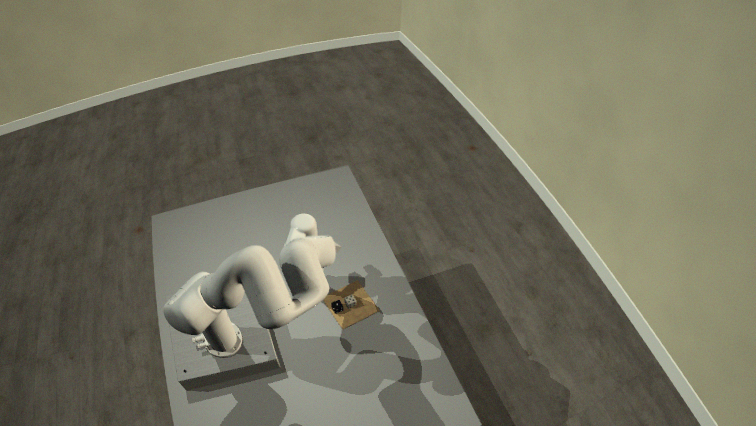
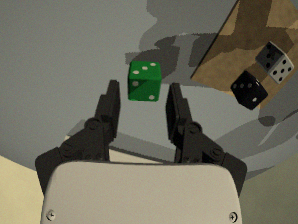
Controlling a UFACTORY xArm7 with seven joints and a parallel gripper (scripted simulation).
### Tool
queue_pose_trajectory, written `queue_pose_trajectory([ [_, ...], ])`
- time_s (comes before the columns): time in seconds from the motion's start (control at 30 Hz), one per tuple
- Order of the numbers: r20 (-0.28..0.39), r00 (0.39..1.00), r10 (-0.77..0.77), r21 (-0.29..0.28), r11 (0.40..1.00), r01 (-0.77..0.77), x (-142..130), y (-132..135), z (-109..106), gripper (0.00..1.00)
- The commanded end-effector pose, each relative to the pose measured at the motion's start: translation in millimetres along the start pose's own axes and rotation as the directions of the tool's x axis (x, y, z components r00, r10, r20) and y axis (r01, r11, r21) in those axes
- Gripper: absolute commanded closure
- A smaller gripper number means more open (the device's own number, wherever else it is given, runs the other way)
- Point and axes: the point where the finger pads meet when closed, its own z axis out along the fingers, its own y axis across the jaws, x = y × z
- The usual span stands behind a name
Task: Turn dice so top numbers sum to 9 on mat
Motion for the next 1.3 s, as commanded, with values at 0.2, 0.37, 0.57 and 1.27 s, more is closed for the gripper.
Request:
queue_pose_trajectory([
  [0.2, -0.003, 1.000, -0.001, 0.000, 1.000, 0.001, 1, 0, 9, 0.53],
  [0.37, -0.003, 1.000, -0.001, 0.000, 1.000, 0.001, 1, 0, 15, 0.53],
  [0.57, -0.003, 1.000, -0.001, 0.000, 1.000, 0.001, 1, 0, 27, 0.53],
  [1.27, -0.003, 1.000, -0.001, 0.000, 1.000, 0.001, 1, 0, 33, 0.53],
])
